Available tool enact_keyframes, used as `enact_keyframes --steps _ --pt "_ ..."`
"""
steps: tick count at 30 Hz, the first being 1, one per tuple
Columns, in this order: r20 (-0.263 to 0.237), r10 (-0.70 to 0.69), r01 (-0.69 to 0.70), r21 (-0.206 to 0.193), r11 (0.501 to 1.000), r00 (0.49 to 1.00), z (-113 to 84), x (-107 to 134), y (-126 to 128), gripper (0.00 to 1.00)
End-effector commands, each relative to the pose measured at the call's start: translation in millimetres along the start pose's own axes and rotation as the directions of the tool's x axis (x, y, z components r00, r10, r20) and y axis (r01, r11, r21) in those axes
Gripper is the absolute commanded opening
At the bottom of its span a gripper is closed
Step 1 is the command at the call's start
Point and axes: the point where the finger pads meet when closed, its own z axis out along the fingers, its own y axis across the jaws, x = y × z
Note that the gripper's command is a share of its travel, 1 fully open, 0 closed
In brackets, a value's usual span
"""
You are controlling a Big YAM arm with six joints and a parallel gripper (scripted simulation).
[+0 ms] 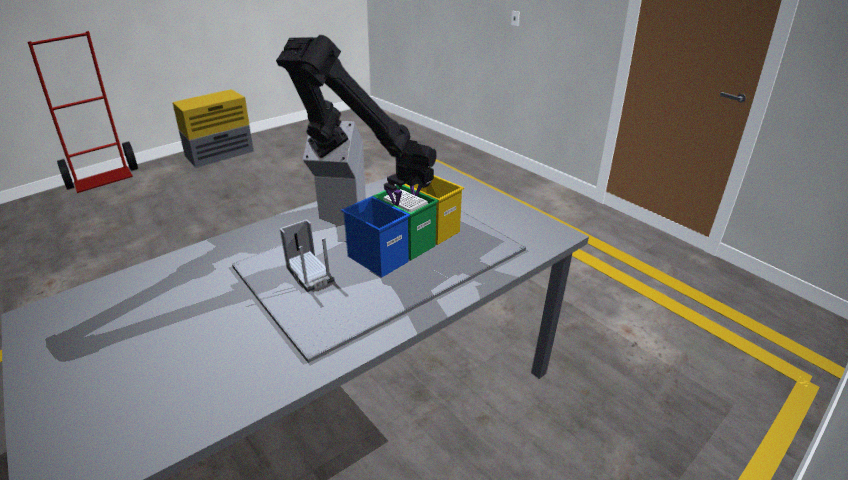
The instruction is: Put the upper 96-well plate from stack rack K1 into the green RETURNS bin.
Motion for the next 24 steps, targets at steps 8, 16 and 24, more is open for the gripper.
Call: enact_keyframes --steps 8,16,24 --pt "-0.001 -0.002 0.002 0.000 1.000 1.000 9.3 -1.4 -2.5 0.00" --pt "0.012 0.001 0.000 -0.005 1.000 1.000 3.4 -5.3 0.4 0.00" --pt "0.012 0.001 0.000 -0.005 1.000 1.000 3.4 -5.2 0.4 0.99"
